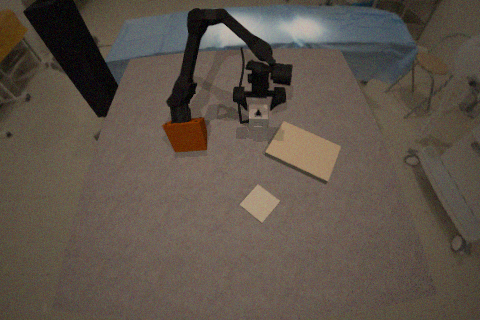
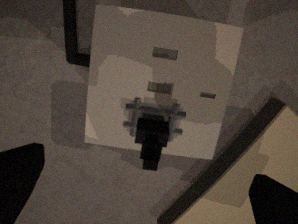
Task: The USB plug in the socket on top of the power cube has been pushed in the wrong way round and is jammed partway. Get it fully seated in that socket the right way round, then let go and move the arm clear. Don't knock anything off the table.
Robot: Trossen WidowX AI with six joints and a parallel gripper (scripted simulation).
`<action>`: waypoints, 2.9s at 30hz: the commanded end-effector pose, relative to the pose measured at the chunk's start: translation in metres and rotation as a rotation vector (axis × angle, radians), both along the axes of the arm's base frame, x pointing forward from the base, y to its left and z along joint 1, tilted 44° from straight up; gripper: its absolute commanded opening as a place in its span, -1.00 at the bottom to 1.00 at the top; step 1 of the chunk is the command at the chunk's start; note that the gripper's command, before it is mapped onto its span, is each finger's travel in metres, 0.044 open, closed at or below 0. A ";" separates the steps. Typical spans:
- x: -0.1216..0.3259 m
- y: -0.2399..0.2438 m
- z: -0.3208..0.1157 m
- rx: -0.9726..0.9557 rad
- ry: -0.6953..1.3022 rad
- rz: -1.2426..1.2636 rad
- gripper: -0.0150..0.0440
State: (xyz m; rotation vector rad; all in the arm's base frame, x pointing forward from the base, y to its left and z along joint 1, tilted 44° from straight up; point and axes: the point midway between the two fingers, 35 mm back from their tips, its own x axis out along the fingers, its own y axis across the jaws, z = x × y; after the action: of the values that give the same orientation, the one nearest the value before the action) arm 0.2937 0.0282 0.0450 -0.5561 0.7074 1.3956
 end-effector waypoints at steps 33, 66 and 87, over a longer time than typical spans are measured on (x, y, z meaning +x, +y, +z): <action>0.000 0.006 -0.006 0.000 0.001 0.001 -0.49; -0.001 -0.004 0.004 0.000 0.002 0.001 -0.49; -0.001 -0.013 0.014 -0.001 0.002 0.001 -0.49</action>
State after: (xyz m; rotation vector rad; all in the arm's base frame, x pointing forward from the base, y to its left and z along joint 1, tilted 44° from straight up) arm 0.2920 0.0183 0.0572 -0.5485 0.7068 1.4007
